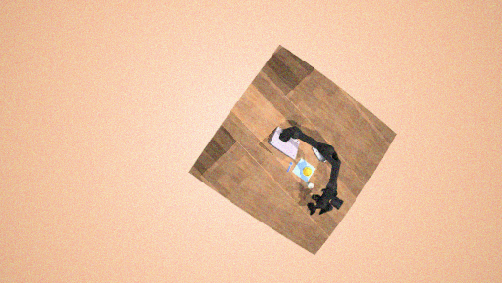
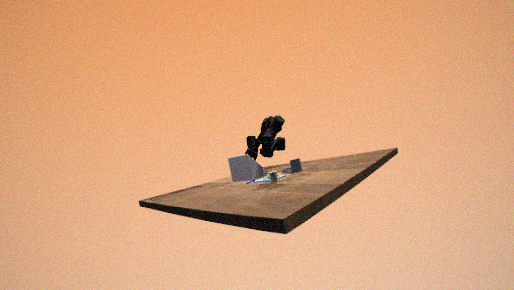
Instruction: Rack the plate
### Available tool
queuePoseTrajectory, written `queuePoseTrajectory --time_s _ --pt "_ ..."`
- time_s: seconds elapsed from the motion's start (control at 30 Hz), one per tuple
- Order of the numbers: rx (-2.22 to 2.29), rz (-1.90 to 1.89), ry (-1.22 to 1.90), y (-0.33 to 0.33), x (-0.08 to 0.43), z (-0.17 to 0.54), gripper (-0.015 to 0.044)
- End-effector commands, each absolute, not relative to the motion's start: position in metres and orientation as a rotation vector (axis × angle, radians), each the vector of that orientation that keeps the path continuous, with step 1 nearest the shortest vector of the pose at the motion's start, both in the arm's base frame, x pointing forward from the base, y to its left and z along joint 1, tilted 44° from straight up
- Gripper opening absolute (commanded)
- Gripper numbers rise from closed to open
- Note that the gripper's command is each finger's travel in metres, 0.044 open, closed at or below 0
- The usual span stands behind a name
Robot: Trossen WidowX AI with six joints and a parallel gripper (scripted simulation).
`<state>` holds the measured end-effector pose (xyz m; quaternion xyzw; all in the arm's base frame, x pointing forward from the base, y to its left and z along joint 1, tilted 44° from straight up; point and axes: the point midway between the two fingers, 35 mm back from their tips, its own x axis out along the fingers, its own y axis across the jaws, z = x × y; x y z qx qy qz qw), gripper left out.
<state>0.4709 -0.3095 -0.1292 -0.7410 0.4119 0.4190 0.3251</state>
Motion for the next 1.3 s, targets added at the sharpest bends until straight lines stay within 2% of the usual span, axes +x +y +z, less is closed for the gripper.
queuePoseTrajectory --time_s 0.0,1.27 --pt "-1.938 1.098 1.080 -0.309 0.471 -0.129 0.0400" --pt "-0.753 0.894 1.157 -0.203 0.395 -0.122 0.0400"
